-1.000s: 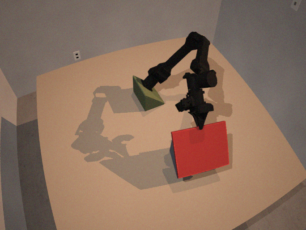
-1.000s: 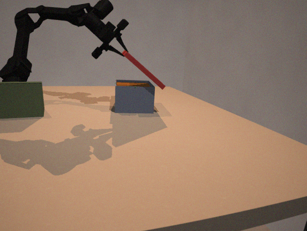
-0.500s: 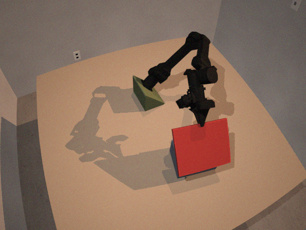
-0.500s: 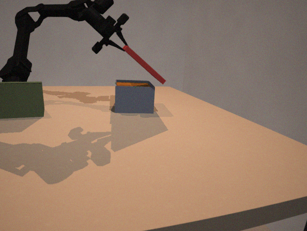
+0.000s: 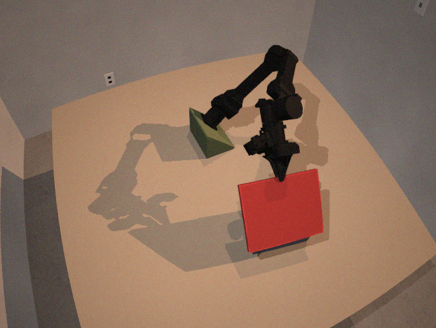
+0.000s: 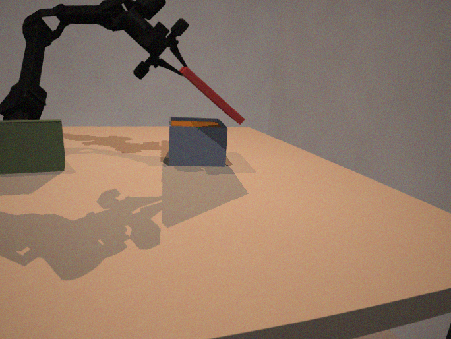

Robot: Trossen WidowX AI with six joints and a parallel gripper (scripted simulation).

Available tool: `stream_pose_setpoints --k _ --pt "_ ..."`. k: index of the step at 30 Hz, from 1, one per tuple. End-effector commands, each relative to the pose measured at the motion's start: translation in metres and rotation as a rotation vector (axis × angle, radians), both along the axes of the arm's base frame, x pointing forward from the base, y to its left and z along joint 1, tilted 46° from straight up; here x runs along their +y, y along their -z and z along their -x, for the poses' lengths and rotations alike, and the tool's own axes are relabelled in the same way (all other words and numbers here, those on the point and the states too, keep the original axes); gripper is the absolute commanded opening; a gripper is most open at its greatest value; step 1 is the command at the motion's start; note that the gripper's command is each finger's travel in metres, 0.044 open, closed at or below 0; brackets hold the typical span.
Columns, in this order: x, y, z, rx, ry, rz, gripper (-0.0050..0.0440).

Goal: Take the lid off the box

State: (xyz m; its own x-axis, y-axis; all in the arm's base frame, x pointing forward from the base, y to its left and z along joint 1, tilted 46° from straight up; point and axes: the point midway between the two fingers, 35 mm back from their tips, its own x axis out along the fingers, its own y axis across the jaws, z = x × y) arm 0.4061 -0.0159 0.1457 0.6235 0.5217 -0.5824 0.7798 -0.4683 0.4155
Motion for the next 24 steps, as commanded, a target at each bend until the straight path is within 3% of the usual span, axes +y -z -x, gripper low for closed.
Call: stream_pose_setpoints --k 1,24 --pt "-0.007 0.005 0.001 -0.002 0.004 -0.001 -0.0050" --pt "-0.041 0.038 0.008 -0.002 0.004 -0.001 -0.0050"
